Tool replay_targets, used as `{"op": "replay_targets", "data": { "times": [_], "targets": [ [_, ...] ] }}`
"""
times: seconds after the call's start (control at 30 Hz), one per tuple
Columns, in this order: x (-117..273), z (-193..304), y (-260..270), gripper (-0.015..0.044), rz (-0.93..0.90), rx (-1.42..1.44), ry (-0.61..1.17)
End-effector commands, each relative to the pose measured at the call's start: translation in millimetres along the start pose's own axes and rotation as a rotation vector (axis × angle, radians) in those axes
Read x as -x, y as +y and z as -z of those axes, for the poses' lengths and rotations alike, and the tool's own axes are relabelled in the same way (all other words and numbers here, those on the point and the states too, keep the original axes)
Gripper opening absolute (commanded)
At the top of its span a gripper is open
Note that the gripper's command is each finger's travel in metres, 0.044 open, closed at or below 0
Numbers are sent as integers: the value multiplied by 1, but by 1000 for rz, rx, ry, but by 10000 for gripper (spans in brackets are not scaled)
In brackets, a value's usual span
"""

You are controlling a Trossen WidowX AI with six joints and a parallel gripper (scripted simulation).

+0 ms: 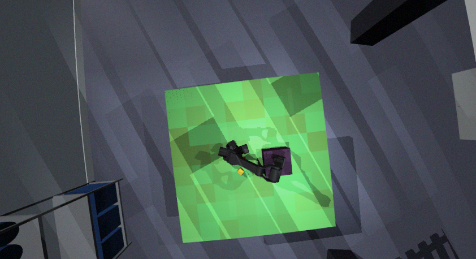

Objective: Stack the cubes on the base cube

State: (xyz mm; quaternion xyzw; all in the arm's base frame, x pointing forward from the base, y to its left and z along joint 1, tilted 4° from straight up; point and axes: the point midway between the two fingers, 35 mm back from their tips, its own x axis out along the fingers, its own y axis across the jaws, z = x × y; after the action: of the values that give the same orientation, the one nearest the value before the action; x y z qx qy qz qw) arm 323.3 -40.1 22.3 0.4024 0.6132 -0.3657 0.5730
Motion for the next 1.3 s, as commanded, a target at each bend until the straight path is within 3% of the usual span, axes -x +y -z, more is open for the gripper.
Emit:
{"op": "replay_targets", "data": {
  "times": [0.0, 0.3, 1.27],
  "targets": [
    [16, -2, 2, 105, -14, 4, -14],
    [27, 1, 1, 105, -13, 33, -14],
    [10, 73, 22, 105, -6, 1271, -19]
  ]
}}
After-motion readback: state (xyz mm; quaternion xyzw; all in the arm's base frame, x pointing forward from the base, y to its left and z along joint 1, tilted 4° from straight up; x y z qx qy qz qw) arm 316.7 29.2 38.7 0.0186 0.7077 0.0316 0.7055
